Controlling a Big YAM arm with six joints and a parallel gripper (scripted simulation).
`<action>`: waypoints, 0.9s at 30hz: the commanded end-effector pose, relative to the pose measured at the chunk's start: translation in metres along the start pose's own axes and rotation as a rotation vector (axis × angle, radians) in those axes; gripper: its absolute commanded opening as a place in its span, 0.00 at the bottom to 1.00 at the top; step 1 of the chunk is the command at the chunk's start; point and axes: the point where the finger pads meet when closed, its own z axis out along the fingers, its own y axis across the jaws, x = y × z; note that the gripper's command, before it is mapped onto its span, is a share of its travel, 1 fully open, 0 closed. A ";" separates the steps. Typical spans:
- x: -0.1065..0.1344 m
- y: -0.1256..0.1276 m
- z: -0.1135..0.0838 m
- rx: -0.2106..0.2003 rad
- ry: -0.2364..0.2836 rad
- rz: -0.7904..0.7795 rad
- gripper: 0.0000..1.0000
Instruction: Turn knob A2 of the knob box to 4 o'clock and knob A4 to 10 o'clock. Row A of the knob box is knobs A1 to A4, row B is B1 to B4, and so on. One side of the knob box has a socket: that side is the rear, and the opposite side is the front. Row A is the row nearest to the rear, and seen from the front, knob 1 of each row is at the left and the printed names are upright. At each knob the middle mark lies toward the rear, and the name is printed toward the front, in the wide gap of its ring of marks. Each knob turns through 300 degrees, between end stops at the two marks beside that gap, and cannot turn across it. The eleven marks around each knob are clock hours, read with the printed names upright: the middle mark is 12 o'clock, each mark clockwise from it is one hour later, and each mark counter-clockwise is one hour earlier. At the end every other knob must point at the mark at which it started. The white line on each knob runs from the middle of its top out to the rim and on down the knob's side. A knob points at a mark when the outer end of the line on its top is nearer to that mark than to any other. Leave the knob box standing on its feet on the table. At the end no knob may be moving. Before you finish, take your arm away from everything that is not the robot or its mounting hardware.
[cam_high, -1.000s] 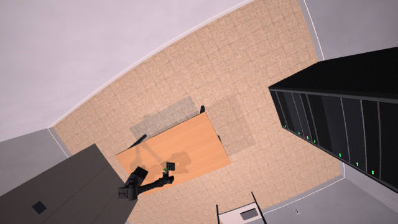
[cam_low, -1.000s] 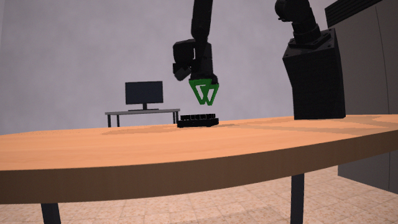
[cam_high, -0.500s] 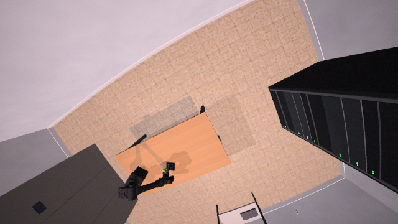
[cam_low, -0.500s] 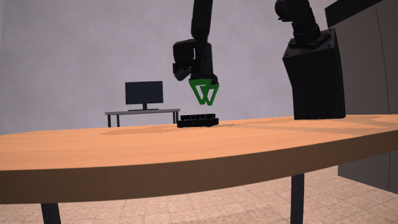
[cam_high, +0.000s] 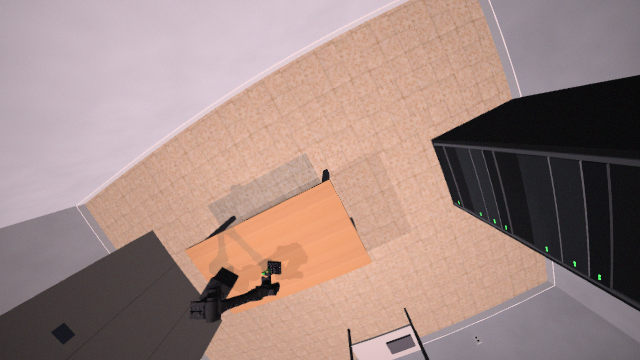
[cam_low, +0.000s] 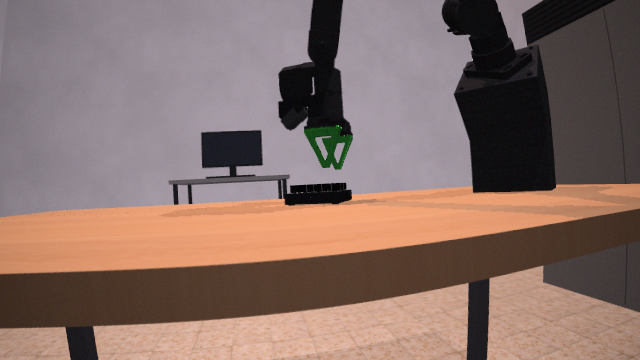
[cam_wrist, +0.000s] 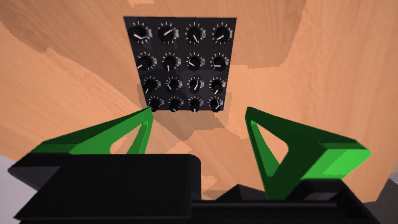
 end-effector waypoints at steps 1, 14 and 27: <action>-0.003 0.005 -0.005 -0.001 -0.028 -0.008 1.00; 0.018 0.007 -0.003 -0.004 -0.022 -0.013 1.00; 0.040 0.007 -0.003 -0.003 -0.021 -0.011 1.00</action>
